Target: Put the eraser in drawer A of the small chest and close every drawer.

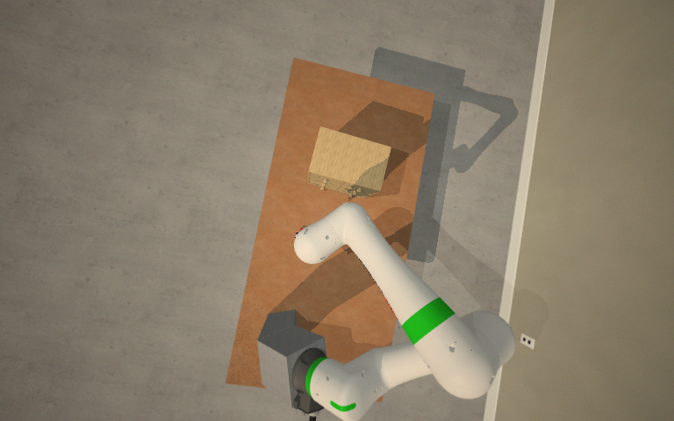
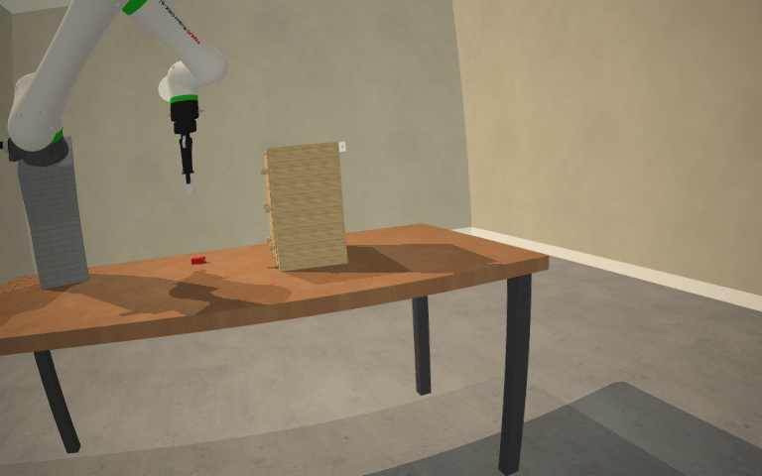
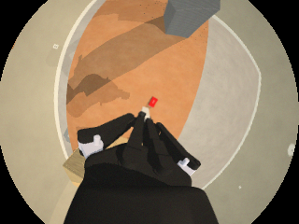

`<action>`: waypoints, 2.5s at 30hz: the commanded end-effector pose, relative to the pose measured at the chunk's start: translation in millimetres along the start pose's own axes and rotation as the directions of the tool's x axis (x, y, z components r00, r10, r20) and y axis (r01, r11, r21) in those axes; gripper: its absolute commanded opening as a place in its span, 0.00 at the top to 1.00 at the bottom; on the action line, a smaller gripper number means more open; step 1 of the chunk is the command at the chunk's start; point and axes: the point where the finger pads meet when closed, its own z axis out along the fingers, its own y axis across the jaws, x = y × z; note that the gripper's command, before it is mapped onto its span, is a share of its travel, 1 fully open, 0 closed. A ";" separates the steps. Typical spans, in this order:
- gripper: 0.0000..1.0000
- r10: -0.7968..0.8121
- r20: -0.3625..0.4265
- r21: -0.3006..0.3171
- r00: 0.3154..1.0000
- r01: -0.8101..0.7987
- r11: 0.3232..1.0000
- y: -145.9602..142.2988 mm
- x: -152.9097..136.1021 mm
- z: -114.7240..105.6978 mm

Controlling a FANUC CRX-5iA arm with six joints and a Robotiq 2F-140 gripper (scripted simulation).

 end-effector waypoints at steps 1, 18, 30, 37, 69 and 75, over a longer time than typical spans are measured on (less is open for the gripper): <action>1.00 0.000 0.000 0.000 1.000 0.000 1.000 0.2 -0.1 -0.2; 0.00 0.000 0.000 0.000 1.000 0.000 1.000 0.2 -0.1 -0.2; 0.00 0.000 0.000 0.000 1.000 0.000 1.000 0.2 -0.1 -0.2; 0.00 0.000 0.000 0.000 1.000 0.000 1.000 0.2 -0.1 -0.2; 0.00 0.000 0.000 0.000 1.000 0.000 1.000 0.2 -0.1 -0.2; 0.00 0.000 0.000 0.000 1.000 0.000 1.000 0.2 -0.1 -0.2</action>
